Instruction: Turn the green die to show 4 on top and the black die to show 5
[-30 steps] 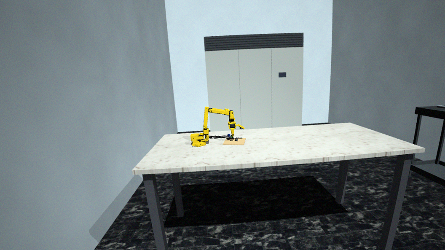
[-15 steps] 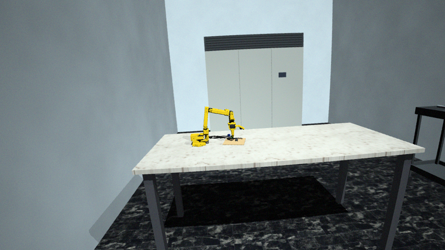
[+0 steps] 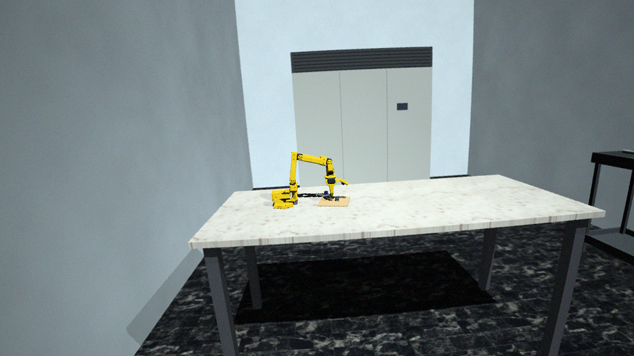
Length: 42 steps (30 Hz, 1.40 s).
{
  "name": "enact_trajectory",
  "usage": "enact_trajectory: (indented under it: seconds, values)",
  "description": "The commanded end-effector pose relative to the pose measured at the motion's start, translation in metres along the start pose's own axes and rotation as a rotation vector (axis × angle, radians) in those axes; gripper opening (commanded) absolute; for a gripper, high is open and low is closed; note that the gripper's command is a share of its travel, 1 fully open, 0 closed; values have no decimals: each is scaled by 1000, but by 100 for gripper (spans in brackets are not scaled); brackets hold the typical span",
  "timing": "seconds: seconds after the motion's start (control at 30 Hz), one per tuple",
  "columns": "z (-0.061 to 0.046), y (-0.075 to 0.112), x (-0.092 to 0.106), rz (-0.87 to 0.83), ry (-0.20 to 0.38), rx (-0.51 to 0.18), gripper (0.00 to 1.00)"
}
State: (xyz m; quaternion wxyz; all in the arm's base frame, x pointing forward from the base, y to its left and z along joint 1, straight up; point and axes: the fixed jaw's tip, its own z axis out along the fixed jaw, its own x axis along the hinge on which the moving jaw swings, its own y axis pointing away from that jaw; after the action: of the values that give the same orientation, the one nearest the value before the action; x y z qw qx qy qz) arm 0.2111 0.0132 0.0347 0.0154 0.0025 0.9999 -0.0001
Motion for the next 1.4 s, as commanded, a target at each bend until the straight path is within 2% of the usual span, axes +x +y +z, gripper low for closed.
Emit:
enact_trajectory:
  seconds: [0.0, 1.37]
  values:
    - [-3, 2, -4, -6, -31, -2, 0]
    - [10, 2, -4, -6, -31, -2, 0]
